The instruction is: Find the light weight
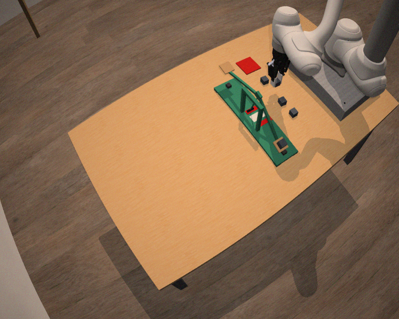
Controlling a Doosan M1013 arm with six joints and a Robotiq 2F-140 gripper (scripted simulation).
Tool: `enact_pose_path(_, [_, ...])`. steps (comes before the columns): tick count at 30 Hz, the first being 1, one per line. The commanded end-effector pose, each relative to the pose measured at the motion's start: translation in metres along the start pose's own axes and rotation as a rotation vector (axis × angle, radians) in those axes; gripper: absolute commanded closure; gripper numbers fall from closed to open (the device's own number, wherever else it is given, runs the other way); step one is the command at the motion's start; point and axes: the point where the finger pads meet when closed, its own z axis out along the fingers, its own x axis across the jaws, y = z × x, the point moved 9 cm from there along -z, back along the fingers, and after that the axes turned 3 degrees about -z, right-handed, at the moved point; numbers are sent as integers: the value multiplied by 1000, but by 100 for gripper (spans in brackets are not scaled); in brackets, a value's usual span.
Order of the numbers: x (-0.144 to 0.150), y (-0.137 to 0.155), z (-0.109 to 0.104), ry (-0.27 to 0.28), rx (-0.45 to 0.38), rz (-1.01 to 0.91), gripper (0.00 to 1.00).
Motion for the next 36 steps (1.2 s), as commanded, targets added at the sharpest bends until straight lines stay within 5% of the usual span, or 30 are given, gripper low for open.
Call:
enact_pose_path(1, [-1, -4, -6, 1, 2, -16, 76])
enact_pose_path(9, [0, -32, -36, 1, 2, -22, 76])
enact_pose_path(22, [3, -130, -139, 1, 2, -22, 76])
enact_pose_path(31, [1, -140, -149, 1, 2, -22, 76])
enact_pose_path(34, [-62, -148, -153, 1, 2, -22, 76])
enact_pose_path(35, [-62, -148, -153, 1, 2, -22, 76])
enact_pose_path(36, [-97, -149, -153, 1, 2, -22, 76])
